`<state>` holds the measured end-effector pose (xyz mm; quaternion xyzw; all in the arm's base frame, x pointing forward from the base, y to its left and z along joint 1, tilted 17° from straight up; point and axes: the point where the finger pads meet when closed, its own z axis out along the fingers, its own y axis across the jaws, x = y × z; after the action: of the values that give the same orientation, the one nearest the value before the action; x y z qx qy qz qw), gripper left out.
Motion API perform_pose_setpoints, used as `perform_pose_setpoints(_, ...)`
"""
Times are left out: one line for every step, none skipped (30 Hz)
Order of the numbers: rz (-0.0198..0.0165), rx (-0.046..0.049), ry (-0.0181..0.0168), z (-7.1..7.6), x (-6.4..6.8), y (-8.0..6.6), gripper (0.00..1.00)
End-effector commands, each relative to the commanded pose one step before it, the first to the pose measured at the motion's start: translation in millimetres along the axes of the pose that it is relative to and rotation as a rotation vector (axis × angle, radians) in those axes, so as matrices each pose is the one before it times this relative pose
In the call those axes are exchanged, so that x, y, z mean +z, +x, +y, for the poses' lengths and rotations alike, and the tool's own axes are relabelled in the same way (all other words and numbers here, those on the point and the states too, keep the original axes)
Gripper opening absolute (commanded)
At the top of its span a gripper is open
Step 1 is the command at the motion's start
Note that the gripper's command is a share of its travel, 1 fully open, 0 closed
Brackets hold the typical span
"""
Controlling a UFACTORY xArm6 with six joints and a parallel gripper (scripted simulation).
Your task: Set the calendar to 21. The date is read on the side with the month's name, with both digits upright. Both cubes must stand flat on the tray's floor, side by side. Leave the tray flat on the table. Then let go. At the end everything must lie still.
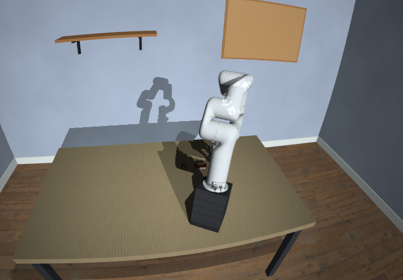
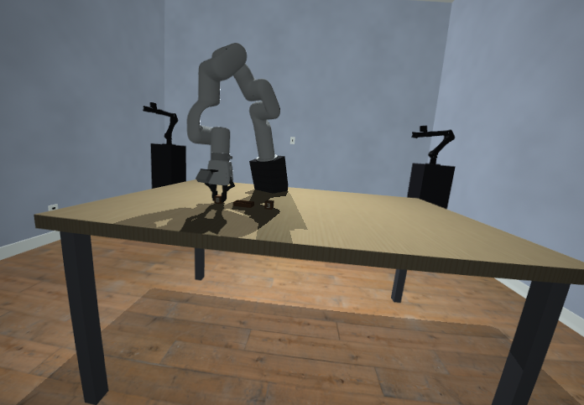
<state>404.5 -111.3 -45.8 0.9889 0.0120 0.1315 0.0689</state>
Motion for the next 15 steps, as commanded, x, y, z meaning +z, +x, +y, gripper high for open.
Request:
perform_pose_setpoints(0.00230,-0.00006,-0.00051,0.32,-0.59,1.04,0.37)
perform_pose_setpoints(0.00000,0.00000,0.00000,0.00,0.00,0.00,0.37)
perform_pose_setpoints(0.00000,0.00000,0.00000,0.00,0.00,0.00,0.37)
perform_pose_setpoints(0.00000,0.00000,0.00000,0.00,0.00,0.00,0.41)
perform_pose_setpoints(0.00000,0.00000,0.00000,0.00,0.00,0.00,0.41)
perform_pose_setpoints(0.00000,0.00000,0.00000,0.00,0.00,0.00,0.41)
perform_pose_setpoints(0.00000,0.00000,0.00000,0.00,0.00,0.00,0.45)
perform_pose_setpoints(0.00000,0.00000,0.00000,0.00,0.00,0.00,0.45)
perform_pose_setpoints(0.00000,0.00000,0.00000,0.00,0.00,0.00,0.45)
perform_pose_setpoints(0.00000,0.00000,0.00000,0.00,0.00,0.00,0.49)
perform_pose_setpoints(0.00000,0.00000,0.00000,0.00,0.00,0.00,0.49)
perform_pose_setpoints(0.00000,0.00000,0.00000,0.00,0.00,0.00,0.49)
perform_pose_setpoints(0.00000,0.00000,0.00000,0.00,0.00,0.00,0.49)
perform_pose_setpoints(0.00000,0.00000,0.00000,0.00,0.00,0.00,0.49)
perform_pose_setpoints(0.00000,0.00000,0.00000,0.00,0.00,0.00,0.49)
